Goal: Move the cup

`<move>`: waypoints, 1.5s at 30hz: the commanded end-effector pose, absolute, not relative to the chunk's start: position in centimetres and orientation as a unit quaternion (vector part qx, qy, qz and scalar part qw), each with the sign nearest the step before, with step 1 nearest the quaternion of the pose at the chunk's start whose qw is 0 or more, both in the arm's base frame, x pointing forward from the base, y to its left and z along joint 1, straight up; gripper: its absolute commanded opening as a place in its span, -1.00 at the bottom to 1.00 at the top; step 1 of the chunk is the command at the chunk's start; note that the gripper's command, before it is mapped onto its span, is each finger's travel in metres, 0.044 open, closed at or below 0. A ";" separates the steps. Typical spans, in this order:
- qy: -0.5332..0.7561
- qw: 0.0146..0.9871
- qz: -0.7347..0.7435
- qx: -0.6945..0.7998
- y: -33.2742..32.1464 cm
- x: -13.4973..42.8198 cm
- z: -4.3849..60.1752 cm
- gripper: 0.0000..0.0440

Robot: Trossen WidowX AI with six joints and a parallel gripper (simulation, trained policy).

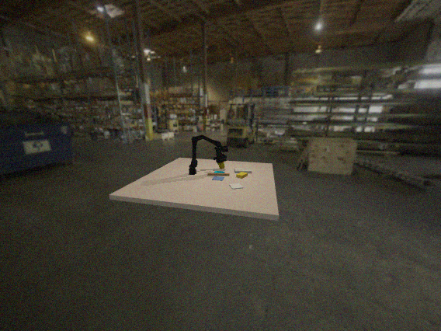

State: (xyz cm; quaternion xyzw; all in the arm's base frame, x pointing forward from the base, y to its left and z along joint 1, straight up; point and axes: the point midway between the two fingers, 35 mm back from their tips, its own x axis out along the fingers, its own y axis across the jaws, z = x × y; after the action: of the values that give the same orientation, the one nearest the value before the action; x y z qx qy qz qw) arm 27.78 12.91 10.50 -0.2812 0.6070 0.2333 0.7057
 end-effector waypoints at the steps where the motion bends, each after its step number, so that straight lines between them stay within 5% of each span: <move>1: 0.608 0.707 0.228 -0.279 13.1 27.3 9.5 -1.00; 22: 0.608 0.722 0.203 -0.261 12.5 26.2 5.7 -0.71; 30: 0.589 0.745 0.202 -0.238 12.7 27.1 6.4 -0.32; 36: 0.568 0.763 0.210 -0.227 12.9 27.4 7.7 -0.40; 45: 0.562 0.768 0.221 -0.213 12.5 26.3 9.0 -0.25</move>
State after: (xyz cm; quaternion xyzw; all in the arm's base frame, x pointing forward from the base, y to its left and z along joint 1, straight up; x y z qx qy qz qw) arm 26.81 12.74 8.78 -0.2175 0.5618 0.2172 0.7681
